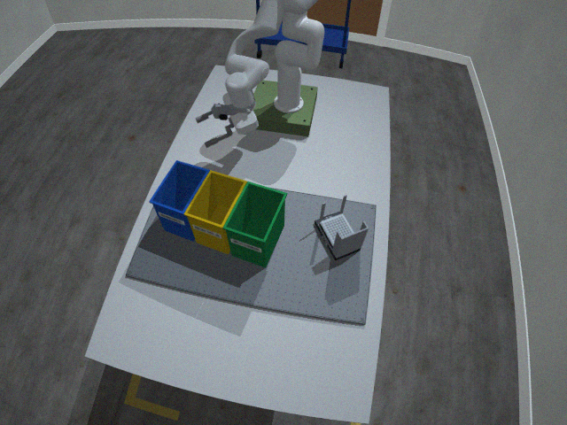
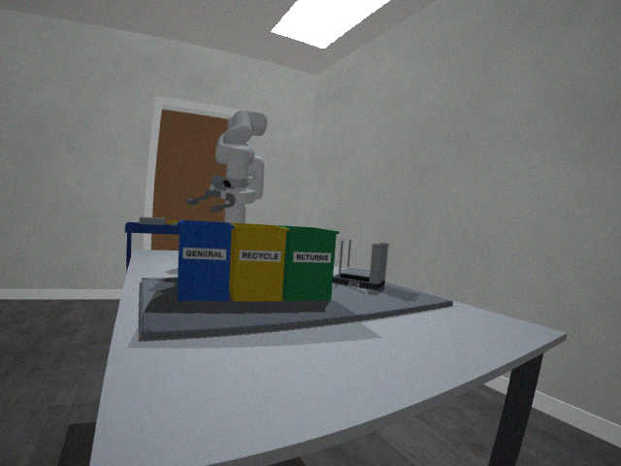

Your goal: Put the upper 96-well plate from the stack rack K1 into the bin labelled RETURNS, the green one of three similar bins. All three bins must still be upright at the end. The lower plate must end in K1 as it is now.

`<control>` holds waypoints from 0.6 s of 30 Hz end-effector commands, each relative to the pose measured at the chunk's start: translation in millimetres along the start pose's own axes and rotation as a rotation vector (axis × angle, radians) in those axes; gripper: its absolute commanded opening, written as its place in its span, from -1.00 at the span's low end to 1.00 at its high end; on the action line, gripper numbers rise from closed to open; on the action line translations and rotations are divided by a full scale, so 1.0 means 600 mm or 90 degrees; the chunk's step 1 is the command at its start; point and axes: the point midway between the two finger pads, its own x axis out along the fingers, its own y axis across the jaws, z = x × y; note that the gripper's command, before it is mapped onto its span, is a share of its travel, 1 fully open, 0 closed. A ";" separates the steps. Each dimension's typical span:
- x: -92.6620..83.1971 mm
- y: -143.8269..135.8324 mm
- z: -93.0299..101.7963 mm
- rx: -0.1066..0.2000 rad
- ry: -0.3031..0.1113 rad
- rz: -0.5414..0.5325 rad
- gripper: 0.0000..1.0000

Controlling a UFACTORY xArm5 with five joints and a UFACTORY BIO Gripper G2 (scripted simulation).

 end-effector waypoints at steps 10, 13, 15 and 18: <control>-0.010 0.086 0.025 0.014 -0.034 0.118 -0.25; -0.012 0.093 0.028 0.016 -0.039 0.139 -0.25; -0.017 0.108 0.033 0.020 -0.050 0.180 -0.25; -0.019 0.116 0.036 0.021 -0.053 0.191 -0.25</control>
